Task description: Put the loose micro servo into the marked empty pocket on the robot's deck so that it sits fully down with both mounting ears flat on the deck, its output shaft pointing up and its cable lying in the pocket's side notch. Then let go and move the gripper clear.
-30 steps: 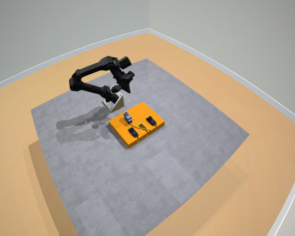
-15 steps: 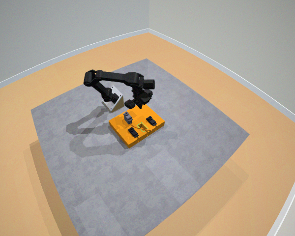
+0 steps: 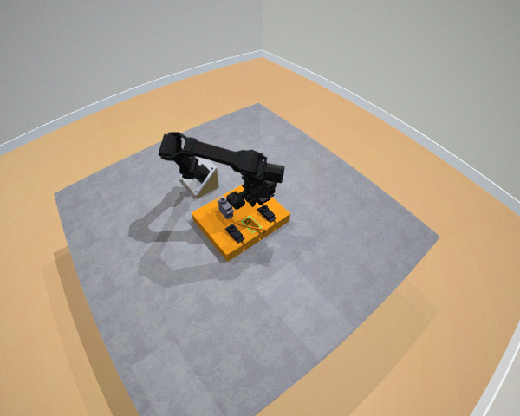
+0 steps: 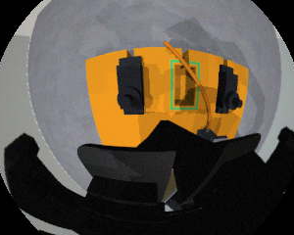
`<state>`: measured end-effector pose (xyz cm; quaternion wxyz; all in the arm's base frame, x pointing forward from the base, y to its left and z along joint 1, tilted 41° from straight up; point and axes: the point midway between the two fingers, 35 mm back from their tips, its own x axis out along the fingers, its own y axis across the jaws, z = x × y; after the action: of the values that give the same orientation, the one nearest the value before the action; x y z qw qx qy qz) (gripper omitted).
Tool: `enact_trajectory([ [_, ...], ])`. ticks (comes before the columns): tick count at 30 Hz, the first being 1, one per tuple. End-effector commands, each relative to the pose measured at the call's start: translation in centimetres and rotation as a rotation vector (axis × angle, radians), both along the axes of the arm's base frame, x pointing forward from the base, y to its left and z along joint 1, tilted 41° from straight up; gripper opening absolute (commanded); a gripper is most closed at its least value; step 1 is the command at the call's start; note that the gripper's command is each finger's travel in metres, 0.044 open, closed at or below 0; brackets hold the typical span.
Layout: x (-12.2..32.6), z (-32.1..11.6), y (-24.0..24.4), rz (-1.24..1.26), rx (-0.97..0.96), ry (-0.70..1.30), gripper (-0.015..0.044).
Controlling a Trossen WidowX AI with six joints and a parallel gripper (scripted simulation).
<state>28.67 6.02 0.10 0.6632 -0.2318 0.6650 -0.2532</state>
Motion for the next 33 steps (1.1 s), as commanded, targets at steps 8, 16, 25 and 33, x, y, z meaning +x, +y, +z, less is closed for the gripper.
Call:
enact_trajectory([
  [8, -0.1, -1.3, -1.2, 0.001, -0.004, 0.007, 0.0],
  [16, -0.1, -2.3, -2.0, 0.001, -0.005, 0.007, 0.0],
  [25, -0.2, -2.7, -2.6, 0.001, -0.005, 0.007, 0.0],
  [33, 0.0, -1.9, -3.5, 0.002, -0.004, 0.007, 0.0],
])
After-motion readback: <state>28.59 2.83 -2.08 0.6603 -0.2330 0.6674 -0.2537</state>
